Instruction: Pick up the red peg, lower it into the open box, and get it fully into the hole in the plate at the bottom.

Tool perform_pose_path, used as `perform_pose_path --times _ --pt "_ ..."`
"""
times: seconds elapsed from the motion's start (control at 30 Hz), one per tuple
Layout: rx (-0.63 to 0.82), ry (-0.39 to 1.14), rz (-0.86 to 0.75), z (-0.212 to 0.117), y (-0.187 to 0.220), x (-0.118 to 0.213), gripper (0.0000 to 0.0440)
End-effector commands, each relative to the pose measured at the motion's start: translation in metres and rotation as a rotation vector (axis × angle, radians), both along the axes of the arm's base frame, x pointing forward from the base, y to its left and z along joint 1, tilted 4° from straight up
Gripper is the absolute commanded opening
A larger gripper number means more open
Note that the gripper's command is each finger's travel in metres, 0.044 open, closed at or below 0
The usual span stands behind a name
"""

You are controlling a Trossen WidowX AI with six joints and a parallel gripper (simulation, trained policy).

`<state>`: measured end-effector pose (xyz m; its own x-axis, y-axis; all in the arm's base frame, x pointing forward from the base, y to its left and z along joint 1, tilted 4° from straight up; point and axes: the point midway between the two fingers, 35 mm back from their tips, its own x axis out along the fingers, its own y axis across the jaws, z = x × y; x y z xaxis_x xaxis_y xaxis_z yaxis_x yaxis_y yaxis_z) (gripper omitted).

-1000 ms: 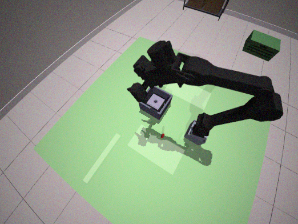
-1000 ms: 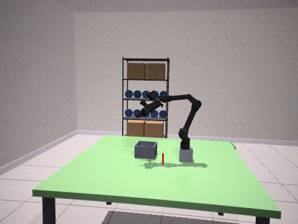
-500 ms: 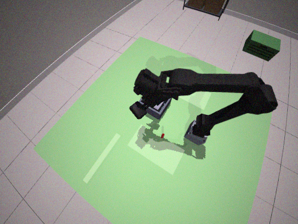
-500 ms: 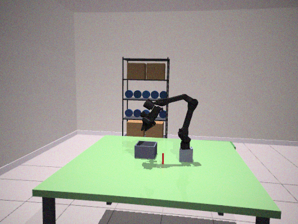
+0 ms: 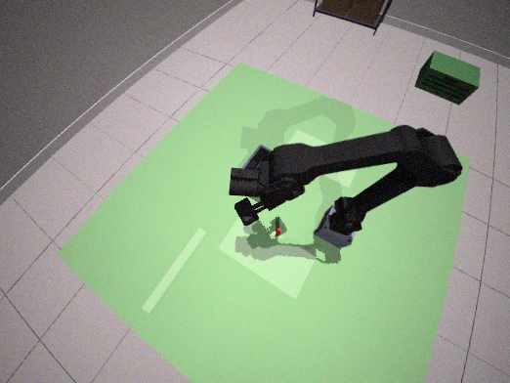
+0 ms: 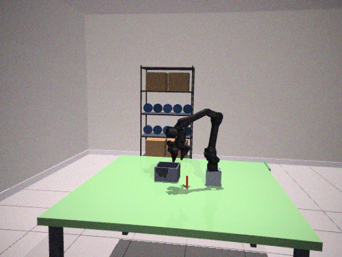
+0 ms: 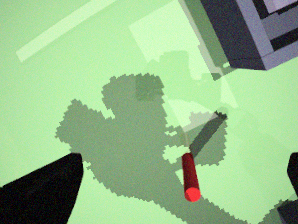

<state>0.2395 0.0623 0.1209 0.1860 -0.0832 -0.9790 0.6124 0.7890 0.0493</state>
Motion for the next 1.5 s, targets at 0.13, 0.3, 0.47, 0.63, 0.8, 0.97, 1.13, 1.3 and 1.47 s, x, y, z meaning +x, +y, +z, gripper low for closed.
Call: perform_pose_path --times 0.13,0.3,0.47,0.63,0.8,0.97,1.13,1.3,1.47 --pt "-0.053 0.147 -0.130 -0.026 0.003 -0.026 0.0428" --pt "-0.081 0.202 -0.203 -0.042 0.005 -0.036 0.0421" --pt "-0.100 0.227 -0.264 -0.061 0.007 -0.041 0.0414" --pt "-0.108 0.228 -0.308 -0.082 0.009 -0.044 0.0408" --pt "-0.103 0.208 -0.337 -0.103 0.011 -0.045 0.0402" --pt "-0.092 0.181 -0.358 -0.122 0.014 -0.047 0.0395" --pt "-0.086 0.170 -0.371 -0.135 0.015 -0.052 0.0367" --pt "-0.081 0.186 -0.393 -0.145 0.015 -0.060 0.0266" --pt "-0.067 0.213 -0.401 -0.149 0.016 -0.062 0.0138"
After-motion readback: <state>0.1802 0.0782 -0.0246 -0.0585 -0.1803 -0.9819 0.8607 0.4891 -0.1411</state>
